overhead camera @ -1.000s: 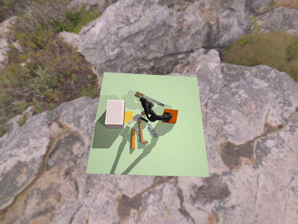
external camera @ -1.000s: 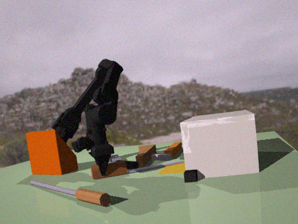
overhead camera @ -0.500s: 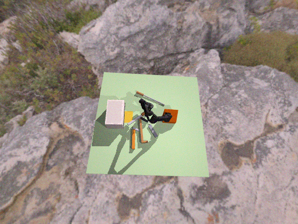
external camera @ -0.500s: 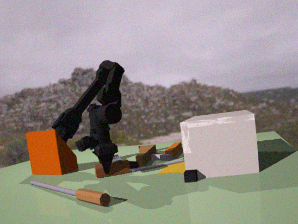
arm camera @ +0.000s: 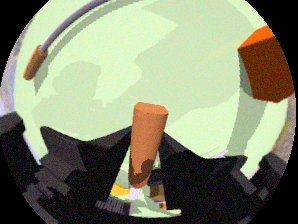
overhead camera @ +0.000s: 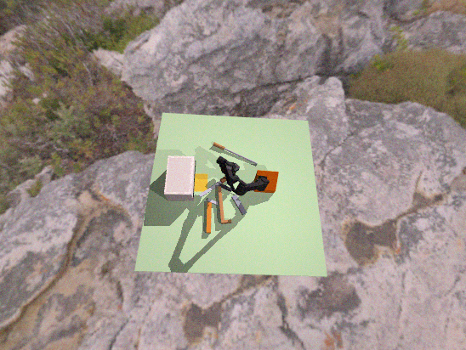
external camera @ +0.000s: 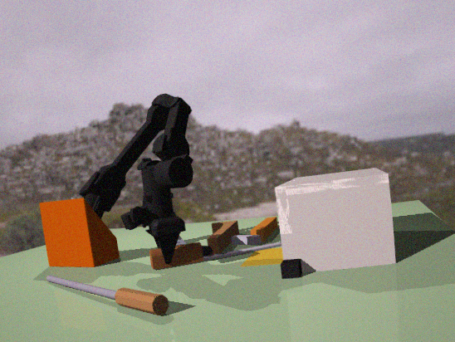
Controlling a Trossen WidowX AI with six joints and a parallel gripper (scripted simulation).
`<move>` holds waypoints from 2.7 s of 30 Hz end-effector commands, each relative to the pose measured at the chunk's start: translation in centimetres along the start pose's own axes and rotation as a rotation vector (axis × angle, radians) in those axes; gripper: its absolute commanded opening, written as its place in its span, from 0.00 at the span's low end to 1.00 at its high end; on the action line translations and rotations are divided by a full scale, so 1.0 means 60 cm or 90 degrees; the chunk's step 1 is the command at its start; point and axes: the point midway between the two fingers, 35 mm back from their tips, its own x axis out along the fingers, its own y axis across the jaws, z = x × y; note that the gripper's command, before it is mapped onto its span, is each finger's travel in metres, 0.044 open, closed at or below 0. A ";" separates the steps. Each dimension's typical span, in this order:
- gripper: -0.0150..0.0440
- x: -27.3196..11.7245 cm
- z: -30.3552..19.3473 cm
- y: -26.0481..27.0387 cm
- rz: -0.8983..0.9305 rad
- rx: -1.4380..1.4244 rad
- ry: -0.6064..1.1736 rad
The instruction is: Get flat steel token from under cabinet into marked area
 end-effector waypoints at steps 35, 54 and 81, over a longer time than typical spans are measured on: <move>0.25 -0.001 -0.055 -0.051 0.000 0.000 0.005; 0.25 -0.001 -0.078 -0.077 -0.001 0.000 0.005; 0.25 -0.001 -0.102 -0.112 -0.002 0.000 0.006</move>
